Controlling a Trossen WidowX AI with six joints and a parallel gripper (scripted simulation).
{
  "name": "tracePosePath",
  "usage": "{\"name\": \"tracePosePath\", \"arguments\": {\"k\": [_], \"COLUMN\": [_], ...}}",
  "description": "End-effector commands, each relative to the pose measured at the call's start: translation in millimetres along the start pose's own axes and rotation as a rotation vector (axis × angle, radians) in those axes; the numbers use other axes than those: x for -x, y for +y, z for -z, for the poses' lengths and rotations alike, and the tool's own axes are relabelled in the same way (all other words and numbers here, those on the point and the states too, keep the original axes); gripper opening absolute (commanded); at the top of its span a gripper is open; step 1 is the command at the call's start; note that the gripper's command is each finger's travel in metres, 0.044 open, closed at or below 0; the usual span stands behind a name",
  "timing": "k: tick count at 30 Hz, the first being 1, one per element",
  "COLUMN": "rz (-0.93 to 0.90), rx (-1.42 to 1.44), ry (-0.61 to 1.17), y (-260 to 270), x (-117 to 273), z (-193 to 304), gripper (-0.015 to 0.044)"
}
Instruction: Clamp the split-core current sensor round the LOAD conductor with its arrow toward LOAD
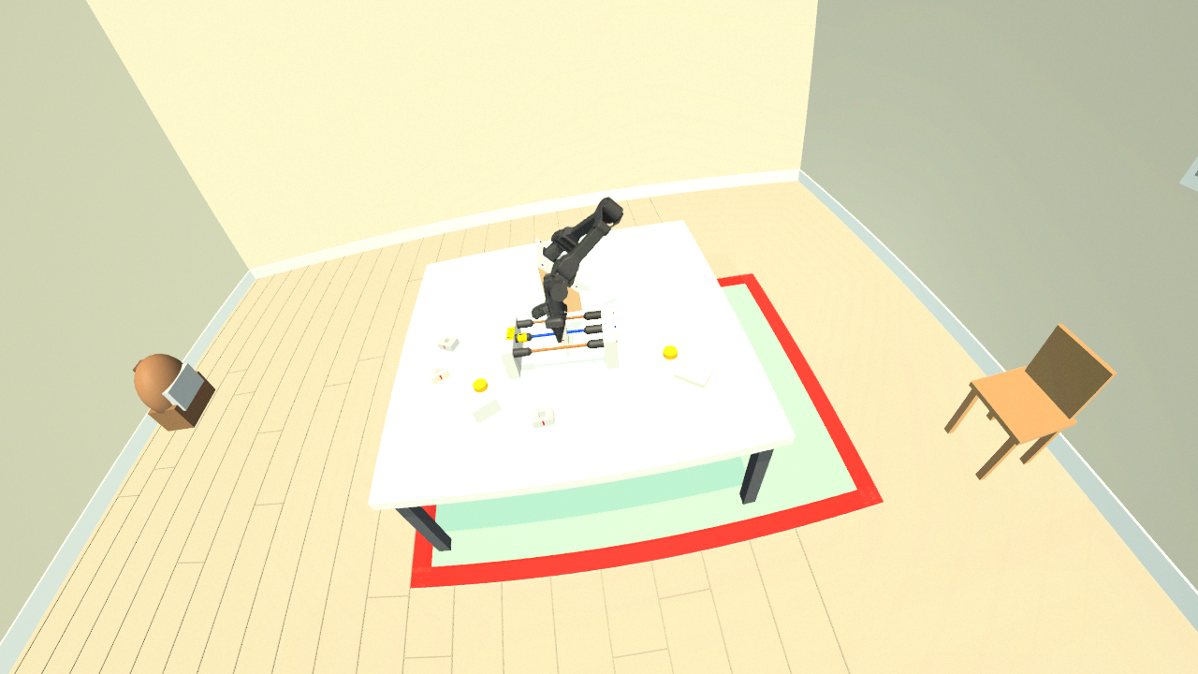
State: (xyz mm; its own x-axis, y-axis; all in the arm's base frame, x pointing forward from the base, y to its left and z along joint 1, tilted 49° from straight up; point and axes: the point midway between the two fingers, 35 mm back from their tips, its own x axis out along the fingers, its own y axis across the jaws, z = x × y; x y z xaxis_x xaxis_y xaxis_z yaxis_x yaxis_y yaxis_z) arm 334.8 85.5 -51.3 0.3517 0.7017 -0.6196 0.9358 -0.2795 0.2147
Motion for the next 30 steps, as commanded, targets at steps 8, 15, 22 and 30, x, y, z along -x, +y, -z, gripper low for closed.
{"name": "tracePosePath", "arguments": {"k": [8,15,22,30], "rz": [0.017,0.017,0.017,0.017], "rx": [-0.001,-0.001,0.003,0.003], "ry": [-0.005,-0.005,-0.005,-0.005], "y": [-0.2,-0.8,-3.2,-4.7], "x": [0.2,0.5,1.7,2.3], "z": [-0.7,-0.6,-0.5,-0.5], "gripper": [0.0000,0.0000,0.0000,0.0000]}}
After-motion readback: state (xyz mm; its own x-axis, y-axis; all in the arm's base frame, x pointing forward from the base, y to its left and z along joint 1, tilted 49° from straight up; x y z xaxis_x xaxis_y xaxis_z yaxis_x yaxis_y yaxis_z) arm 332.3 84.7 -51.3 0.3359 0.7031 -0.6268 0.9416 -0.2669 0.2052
